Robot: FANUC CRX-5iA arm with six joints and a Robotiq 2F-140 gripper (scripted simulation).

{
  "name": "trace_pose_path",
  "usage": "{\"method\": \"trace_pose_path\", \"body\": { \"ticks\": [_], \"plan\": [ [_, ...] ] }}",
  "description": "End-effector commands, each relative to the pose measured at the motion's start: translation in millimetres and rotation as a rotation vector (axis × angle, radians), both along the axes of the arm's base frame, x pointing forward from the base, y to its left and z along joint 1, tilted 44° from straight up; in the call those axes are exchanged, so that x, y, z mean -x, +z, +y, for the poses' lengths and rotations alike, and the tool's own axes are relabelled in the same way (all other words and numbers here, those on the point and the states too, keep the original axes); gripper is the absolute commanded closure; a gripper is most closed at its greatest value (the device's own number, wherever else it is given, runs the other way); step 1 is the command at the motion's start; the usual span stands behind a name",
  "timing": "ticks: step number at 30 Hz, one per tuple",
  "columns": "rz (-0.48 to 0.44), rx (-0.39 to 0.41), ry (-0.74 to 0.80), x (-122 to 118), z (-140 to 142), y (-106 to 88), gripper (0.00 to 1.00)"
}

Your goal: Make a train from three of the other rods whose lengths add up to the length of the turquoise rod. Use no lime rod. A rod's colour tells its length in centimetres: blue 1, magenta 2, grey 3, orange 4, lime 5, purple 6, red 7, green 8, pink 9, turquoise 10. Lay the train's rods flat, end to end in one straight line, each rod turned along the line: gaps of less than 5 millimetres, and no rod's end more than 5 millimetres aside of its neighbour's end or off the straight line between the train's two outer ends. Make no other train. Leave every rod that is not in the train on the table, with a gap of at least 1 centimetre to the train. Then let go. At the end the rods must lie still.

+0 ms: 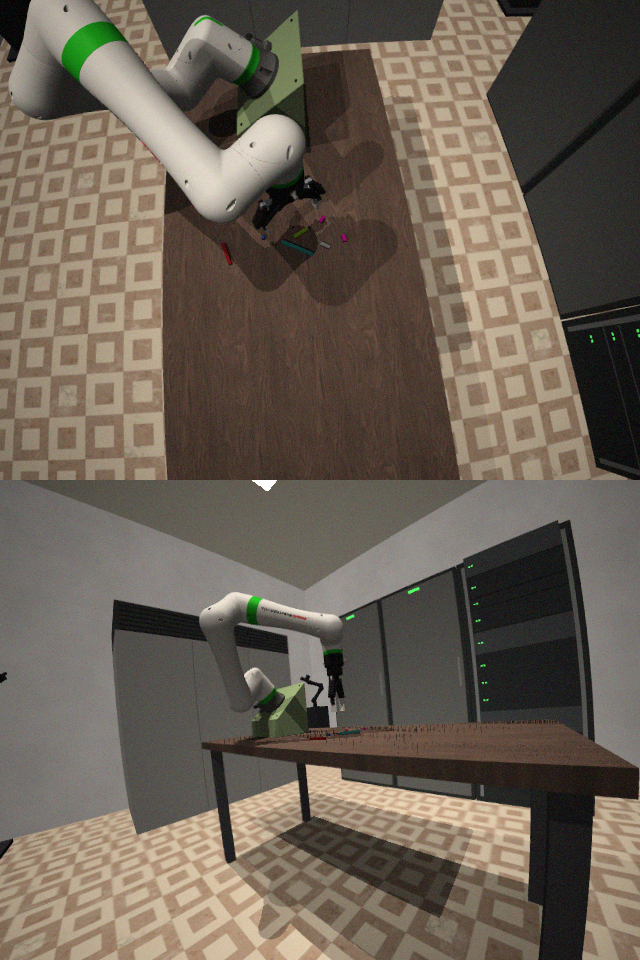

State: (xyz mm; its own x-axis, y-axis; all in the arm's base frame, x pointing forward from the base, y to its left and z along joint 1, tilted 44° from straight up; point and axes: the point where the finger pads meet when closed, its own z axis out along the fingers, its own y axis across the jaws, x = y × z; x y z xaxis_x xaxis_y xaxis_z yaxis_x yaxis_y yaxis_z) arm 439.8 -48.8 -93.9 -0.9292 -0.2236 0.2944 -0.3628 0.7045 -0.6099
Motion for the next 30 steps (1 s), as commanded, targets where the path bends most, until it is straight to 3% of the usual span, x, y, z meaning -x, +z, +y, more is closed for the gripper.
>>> {"method": "trace_pose_path", "body": {
  "ticks": [1, 17, 19, 21, 30],
  "plan": [
    [-0.098, 0.021, -0.098, 1.4, 7.2, -8.2, 0.0],
    [-0.408, 0.054, -0.433, 9.8, 30.6, -36.7, 0.0],
    [-0.408, 0.054, -0.433, 9.8, 30.6, -36.7, 0.0],
    [-0.478, 0.062, -0.509, 12.1, 35.8, -43.2, 0.0],
    [-0.643, 0.08, -0.685, 18.1, 47.4, -58.2, 0.0]
  ]
}}
